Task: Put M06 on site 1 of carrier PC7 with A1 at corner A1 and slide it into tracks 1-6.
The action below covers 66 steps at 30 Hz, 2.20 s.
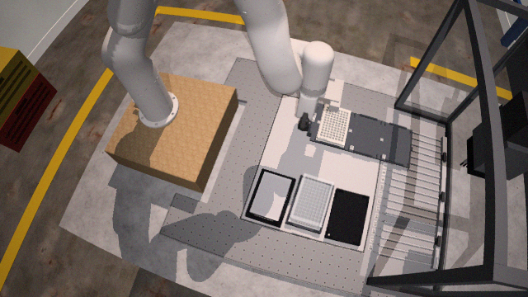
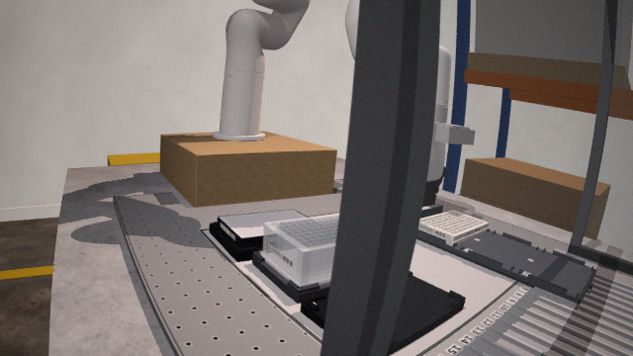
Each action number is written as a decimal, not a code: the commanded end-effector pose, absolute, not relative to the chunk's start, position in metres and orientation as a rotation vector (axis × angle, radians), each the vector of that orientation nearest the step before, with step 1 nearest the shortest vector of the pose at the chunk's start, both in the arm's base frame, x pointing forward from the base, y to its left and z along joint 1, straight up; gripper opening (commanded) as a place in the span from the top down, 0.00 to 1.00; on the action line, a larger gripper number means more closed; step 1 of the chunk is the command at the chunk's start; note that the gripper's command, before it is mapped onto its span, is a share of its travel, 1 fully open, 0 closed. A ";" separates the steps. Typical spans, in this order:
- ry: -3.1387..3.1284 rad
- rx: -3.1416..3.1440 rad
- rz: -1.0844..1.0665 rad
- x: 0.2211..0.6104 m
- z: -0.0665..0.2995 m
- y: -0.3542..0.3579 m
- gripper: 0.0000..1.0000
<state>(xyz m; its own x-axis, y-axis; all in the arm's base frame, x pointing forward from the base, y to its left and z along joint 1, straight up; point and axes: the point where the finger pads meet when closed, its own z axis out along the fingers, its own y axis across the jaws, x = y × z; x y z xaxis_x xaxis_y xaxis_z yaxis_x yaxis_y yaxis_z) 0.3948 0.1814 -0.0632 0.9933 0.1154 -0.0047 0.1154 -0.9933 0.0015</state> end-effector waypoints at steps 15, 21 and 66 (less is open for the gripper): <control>0.181 3.136 -0.001 0.412 -0.062 0.184 0.19; 0.181 3.136 -0.001 0.418 -0.062 0.185 0.19; 0.182 3.136 -0.001 0.457 -0.062 0.189 0.19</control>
<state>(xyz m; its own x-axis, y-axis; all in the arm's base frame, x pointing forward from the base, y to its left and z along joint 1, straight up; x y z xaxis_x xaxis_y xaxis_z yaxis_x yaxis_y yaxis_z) 0.4525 0.1881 -0.0634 0.9933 0.1154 -0.0046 0.1154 -0.9933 0.0013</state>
